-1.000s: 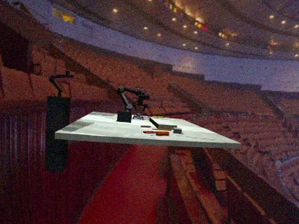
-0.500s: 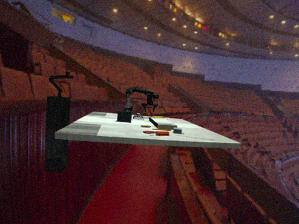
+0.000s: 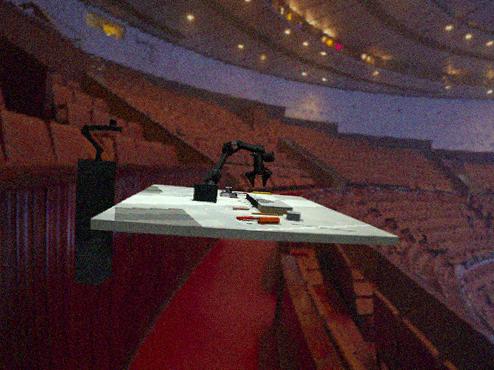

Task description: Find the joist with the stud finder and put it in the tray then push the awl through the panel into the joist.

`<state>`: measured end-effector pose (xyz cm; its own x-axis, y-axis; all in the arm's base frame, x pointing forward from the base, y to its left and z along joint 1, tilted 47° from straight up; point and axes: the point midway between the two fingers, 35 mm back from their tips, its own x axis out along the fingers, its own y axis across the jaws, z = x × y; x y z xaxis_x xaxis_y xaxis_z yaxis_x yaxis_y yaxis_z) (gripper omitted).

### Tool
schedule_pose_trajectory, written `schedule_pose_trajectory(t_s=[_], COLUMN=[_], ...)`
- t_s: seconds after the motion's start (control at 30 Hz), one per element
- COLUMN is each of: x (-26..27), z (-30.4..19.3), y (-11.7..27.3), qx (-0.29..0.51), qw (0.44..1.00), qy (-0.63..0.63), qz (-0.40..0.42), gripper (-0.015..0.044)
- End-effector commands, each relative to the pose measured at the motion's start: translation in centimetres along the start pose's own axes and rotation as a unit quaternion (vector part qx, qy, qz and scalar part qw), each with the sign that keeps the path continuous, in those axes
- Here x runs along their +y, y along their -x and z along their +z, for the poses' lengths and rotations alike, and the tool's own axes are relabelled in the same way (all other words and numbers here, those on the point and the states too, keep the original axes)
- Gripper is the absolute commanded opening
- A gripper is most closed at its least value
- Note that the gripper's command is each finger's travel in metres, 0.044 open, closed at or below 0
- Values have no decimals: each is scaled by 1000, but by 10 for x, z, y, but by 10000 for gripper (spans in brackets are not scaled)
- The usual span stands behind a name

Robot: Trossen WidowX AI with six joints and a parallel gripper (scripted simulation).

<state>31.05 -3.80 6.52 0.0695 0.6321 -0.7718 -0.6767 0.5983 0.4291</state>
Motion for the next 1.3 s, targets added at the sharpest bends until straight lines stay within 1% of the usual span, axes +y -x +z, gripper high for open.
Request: schedule_pose_trajectory(t_s=[0.0, 0.2, 0.37, 0.43, 0.93, 1.27], x=[-37, -78, -84, -81, -73, -72], z=[-49, -149, -233, -252, -259, -259], y=[-9, -33, -63, -72, -73, -88], qx=[20, 46, 55, 56, 56, 56], qw=[998, 984, 964, 959, 958, 958], qy=[-62, -170, -250, -268, -270, -270], qz=[5, 31, 68, 79, 81, 81], gripper=[440, 440, 440, 440, 440, 440])
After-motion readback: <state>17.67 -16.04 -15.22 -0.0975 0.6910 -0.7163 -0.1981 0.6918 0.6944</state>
